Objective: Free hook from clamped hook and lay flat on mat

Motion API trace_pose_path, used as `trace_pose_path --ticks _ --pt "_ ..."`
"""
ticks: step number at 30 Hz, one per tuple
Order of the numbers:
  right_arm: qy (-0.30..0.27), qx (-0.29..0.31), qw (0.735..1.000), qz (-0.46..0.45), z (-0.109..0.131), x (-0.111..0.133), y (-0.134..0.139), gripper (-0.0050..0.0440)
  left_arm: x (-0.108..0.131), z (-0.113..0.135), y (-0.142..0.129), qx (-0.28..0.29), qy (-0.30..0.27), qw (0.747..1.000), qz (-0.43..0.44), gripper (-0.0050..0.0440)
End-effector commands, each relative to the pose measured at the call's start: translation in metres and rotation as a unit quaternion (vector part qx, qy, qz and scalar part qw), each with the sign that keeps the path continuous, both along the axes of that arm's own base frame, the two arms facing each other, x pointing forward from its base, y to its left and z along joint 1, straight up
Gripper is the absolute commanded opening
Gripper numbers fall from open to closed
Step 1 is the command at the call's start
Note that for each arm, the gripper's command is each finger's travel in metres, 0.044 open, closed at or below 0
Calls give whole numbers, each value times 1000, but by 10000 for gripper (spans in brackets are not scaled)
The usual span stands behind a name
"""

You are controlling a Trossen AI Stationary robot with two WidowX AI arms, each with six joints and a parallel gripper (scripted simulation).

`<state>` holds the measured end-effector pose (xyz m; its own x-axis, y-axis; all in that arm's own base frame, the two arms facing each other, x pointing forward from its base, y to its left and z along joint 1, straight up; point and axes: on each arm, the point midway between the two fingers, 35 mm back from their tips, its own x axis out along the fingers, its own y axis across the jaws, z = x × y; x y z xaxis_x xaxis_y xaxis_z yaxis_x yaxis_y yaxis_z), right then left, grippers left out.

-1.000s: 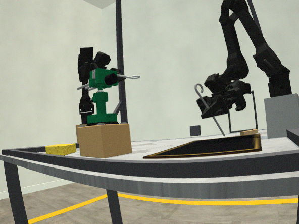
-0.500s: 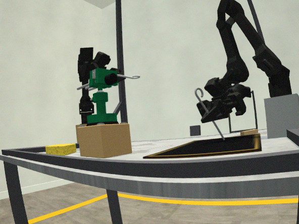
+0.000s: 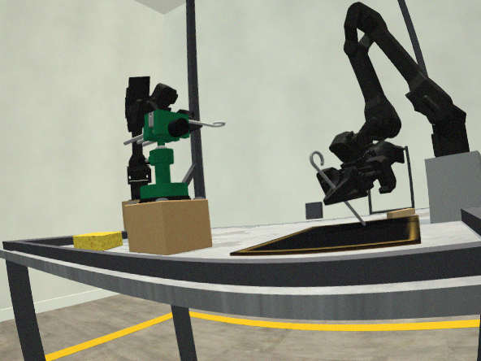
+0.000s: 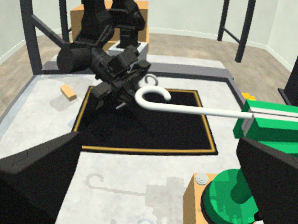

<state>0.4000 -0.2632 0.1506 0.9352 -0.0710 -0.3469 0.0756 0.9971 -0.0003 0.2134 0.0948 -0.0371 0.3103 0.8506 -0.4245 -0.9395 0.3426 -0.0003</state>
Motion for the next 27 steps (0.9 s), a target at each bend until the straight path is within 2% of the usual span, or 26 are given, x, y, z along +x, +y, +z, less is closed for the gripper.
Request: trace_pose_path --ticks 1,27 --pt "-14 -9 1000 2 14 2 -1 440 2 -2 0 0 -5 1000 1 0" --pt "-14 -9 1000 2 14 2 -1 440 -1 -25 0 0 -5 1000 1 0"
